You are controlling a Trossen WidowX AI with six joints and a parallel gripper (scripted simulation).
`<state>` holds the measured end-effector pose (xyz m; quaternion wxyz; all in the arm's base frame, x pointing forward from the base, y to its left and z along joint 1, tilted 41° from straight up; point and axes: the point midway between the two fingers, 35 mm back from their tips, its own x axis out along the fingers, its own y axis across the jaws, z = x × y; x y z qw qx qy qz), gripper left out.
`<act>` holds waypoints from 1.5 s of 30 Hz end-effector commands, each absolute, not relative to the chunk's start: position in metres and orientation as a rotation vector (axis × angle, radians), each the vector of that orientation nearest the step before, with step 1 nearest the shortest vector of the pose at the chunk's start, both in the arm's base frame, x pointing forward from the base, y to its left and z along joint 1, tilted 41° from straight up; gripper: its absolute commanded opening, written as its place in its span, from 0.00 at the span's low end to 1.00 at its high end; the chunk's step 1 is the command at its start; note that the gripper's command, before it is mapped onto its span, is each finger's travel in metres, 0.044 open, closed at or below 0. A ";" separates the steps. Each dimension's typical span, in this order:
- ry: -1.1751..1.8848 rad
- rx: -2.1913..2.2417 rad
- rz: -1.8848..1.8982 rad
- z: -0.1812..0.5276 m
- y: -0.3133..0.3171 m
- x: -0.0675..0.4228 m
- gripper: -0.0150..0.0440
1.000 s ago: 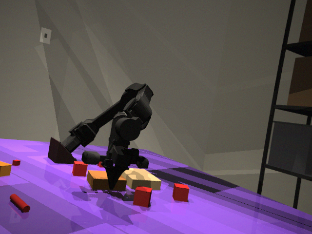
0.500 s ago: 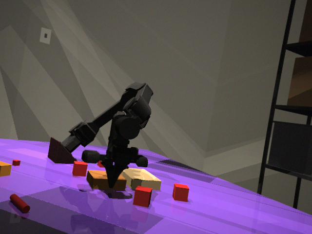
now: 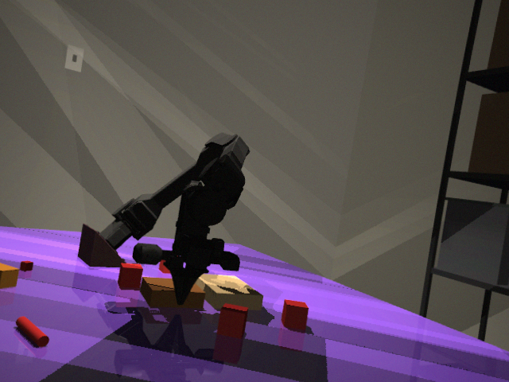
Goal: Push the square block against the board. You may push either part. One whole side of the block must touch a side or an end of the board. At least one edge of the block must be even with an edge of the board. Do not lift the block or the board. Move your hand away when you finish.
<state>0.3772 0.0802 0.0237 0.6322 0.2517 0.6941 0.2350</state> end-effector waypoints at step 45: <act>1.600 0.579 0.537 0.059 0.047 0.419 0.25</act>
